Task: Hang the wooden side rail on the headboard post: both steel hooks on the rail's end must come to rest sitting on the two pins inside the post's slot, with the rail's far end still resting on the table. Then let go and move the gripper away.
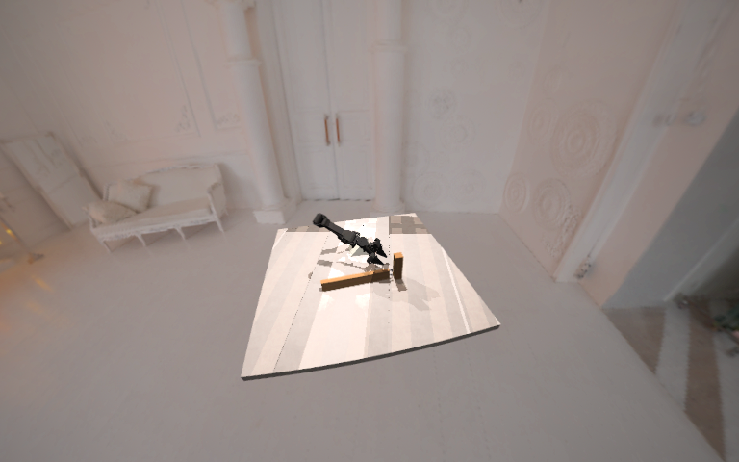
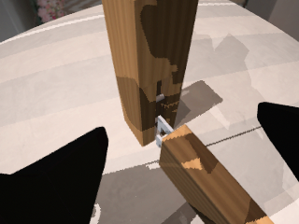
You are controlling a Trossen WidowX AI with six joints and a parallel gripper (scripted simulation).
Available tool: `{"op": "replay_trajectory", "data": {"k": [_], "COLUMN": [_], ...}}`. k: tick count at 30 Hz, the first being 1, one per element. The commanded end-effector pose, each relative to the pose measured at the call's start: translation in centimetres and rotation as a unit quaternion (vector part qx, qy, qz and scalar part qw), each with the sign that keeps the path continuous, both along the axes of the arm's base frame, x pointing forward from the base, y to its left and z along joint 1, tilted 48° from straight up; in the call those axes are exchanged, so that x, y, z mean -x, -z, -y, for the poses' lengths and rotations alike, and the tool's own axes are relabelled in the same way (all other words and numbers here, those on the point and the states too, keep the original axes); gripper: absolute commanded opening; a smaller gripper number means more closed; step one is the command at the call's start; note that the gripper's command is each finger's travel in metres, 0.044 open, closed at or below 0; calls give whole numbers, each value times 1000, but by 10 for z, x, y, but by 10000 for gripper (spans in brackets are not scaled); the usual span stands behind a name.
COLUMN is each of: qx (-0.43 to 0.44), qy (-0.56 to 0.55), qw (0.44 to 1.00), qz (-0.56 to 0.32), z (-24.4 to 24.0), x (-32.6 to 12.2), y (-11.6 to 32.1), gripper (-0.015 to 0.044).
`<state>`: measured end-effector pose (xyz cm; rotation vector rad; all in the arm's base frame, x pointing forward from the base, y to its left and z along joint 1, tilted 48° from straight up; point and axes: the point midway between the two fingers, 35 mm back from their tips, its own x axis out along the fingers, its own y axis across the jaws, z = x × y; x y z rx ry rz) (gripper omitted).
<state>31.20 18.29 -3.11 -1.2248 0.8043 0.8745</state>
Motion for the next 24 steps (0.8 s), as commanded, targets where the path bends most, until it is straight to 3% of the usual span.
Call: {"op": "replay_trajectory", "data": {"k": [1, 21, 24], "qx": [1, 1, -7], "qy": [-14, -14, 36], "qw": [1000, 1000, 999], "qz": [-12, -12, -28], "z": [-3, -3, -3], "x": [-6, -6, -8], "y": [-21, -21, -19], "gripper": [440, 440, 440]}}
